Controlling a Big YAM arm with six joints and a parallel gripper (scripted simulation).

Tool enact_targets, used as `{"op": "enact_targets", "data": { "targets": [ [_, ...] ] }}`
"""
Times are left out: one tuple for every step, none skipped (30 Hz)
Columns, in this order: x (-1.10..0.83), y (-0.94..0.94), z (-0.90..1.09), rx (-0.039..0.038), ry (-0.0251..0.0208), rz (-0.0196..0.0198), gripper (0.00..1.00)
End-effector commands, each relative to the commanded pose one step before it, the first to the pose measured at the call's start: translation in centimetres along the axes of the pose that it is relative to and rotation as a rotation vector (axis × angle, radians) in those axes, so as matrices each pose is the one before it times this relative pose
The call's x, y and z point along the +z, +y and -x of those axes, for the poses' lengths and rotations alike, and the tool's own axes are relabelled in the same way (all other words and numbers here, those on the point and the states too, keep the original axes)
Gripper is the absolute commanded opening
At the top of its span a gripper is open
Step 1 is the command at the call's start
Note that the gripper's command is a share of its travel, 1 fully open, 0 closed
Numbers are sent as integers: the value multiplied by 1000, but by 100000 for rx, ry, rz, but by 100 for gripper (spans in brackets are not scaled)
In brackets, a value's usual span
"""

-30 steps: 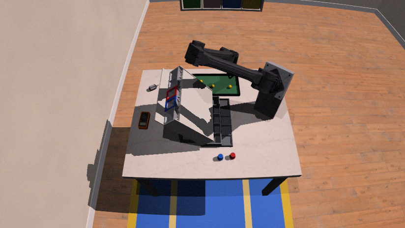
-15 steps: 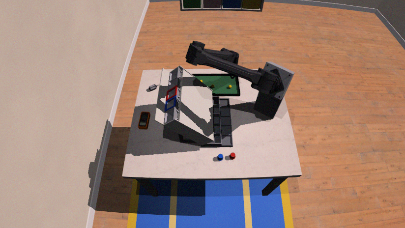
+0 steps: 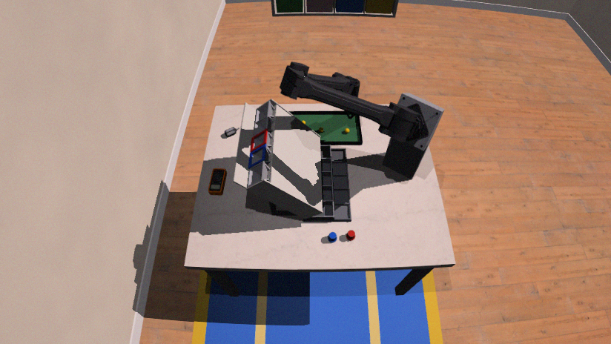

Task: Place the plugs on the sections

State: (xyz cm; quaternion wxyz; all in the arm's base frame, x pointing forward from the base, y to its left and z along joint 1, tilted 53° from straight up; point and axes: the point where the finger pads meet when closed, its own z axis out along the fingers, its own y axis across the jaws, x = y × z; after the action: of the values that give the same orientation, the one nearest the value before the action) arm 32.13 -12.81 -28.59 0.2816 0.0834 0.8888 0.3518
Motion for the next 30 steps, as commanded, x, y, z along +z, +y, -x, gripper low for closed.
{"op": "enact_targets", "data": {
  "targets": [
    [394, 357, -42, -981, 1797, 776, 56],
    [0, 0, 0, 0, 0, 0, 56],
    [0, 0, 0, 0, 0, 0, 56],
    [0, 0, 0, 0, 0, 0, 56],
    [0, 0, 0, 0, 0, 0, 56],
    [0, 0, 0, 0, 0, 0, 56],
    [0, 0, 0, 0, 0, 0, 56],
    [0, 0, 0, 0, 0, 0, 56],
    [0, 0, 0, 0, 0, 0, 56],
    [0, 0, 0, 0, 0, 0, 56],
    [0, 0, 0, 0, 0, 0, 56],
    [0, 0, 0, 0, 0, 0, 56],
    [0, 0, 0, 0, 0, 0, 56],
    [0, 0, 0, 0, 0, 0, 56],
    [0, 0, 0, 0, 0, 0, 56],
    [0, 0, 0, 0, 0, 0, 56],
    [0, 0, 0, 0, 0, 0, 56],
    [0, 0, 0, 0, 0, 0, 56],
    [0, 0, 0, 0, 0, 0, 56],
    [0, 0, 0, 0, 0, 0, 56],
    [0, 0, 0, 0, 0, 0, 56],
    [0, 0, 0, 0, 0, 0, 56],
    [0, 0, 0, 0, 0, 0, 56],
    [0, 0, 0, 0, 0, 0, 56],
    [0, 0, 0, 0, 0, 0, 56],
    [0, 0, 0, 0, 0, 0, 56],
    [0, 0, 0, 0, 0, 0, 56],
    [20, 10, -11, 35, 43, 29, 56],
    [71, -17, -34, 146, -16, -15, 56],
    [135, -99, -63, 345, -237, -168, 56]
  ]
}}
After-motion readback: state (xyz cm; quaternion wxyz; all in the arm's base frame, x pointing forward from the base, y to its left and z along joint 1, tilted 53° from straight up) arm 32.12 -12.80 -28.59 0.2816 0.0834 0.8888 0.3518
